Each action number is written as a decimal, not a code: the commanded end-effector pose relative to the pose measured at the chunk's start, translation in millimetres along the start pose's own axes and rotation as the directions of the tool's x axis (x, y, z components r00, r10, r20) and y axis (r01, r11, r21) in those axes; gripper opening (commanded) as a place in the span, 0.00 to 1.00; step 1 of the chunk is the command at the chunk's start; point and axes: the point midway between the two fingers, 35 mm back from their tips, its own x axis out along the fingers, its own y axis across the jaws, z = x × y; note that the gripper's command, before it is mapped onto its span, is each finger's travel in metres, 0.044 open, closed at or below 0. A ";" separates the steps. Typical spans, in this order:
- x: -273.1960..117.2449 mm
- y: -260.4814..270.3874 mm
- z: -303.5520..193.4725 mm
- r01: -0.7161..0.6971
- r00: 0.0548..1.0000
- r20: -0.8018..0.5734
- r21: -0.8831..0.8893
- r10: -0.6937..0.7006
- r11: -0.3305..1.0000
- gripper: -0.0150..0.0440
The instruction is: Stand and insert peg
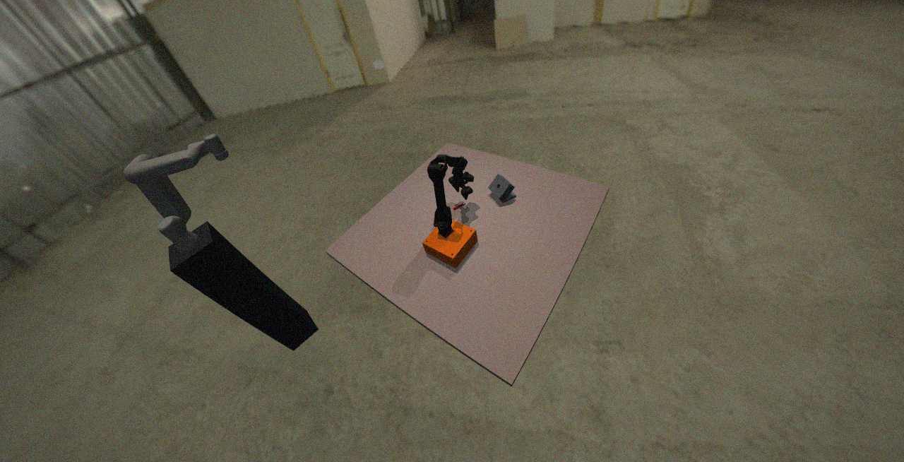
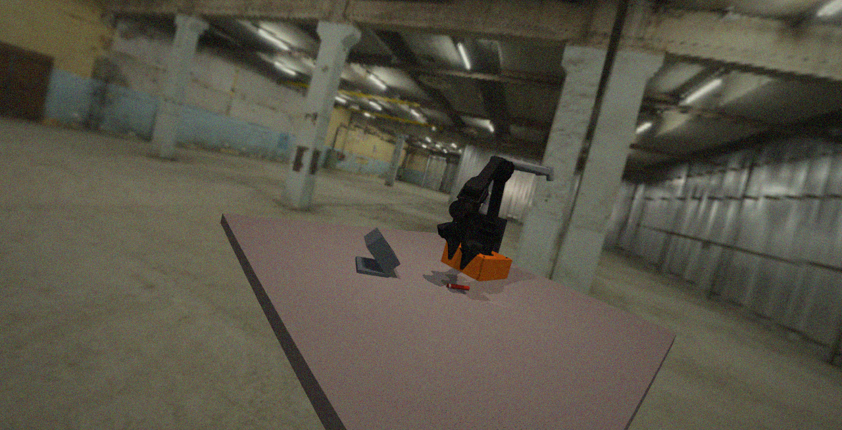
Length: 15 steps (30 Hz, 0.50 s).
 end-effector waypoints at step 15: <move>20.4 4.0 -2.3 -0.009 1.000 0.002 0.036 0.009 0.999 1.00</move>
